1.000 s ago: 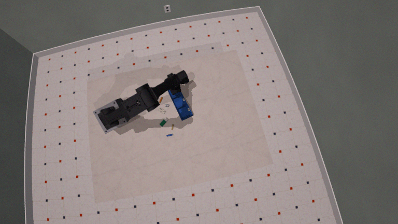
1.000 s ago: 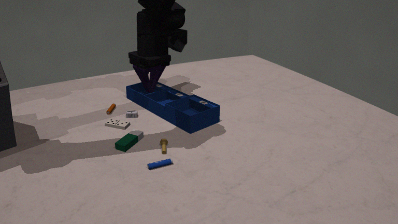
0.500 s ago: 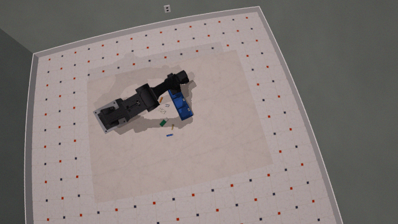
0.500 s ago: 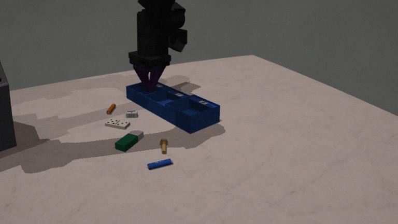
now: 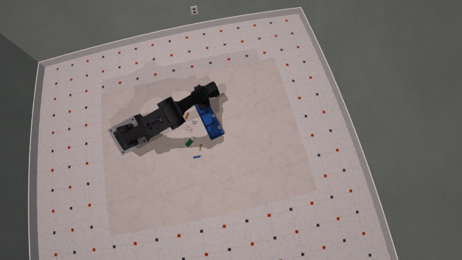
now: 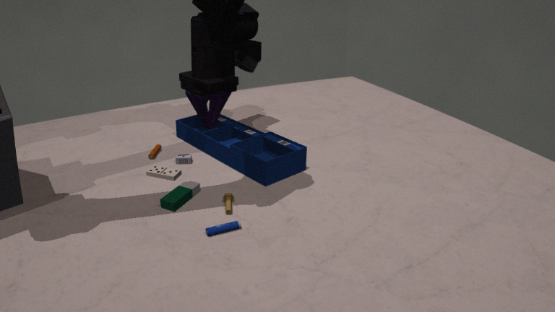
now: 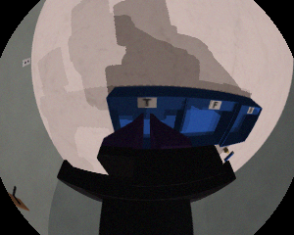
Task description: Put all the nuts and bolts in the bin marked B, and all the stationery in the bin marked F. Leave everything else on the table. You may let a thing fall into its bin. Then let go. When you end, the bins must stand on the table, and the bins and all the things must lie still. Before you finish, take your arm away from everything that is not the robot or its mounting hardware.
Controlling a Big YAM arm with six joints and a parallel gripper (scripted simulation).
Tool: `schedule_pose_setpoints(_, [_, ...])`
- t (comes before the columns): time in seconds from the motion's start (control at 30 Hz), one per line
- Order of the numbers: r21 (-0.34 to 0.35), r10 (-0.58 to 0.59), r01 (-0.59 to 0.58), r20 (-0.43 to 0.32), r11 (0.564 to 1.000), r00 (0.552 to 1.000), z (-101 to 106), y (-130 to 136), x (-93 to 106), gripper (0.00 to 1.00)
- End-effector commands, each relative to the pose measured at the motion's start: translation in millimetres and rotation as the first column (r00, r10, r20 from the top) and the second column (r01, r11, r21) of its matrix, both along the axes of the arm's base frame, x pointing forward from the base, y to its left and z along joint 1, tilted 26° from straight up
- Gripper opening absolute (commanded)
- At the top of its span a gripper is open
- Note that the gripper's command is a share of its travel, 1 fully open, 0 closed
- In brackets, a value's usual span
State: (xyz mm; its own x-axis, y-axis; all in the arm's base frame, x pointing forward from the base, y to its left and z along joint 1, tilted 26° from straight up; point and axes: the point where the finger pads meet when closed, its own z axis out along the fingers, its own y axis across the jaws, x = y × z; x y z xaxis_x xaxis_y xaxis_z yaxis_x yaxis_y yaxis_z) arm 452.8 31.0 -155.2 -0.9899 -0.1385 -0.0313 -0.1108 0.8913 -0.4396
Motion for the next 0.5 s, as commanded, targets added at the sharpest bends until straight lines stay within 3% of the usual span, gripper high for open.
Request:
schedule_pose_setpoints(0.0, [-0.001,0.013,-0.013,0.011,1.0,1.0,7,11,3.7,0.08])
schedule_pose_setpoints(0.03, [0.003,0.014,-0.014,0.028,1.0,1.0,16,14,7.7,0.08])
schedule_pose_setpoints(0.3, [0.002,-0.006,0.006,0.022,1.0,1.0,23,8,4.3,0.08])
schedule_pose_setpoints(0.47, [0.002,0.014,-0.014,0.021,1.0,1.0,28,19,1.6,0.08])
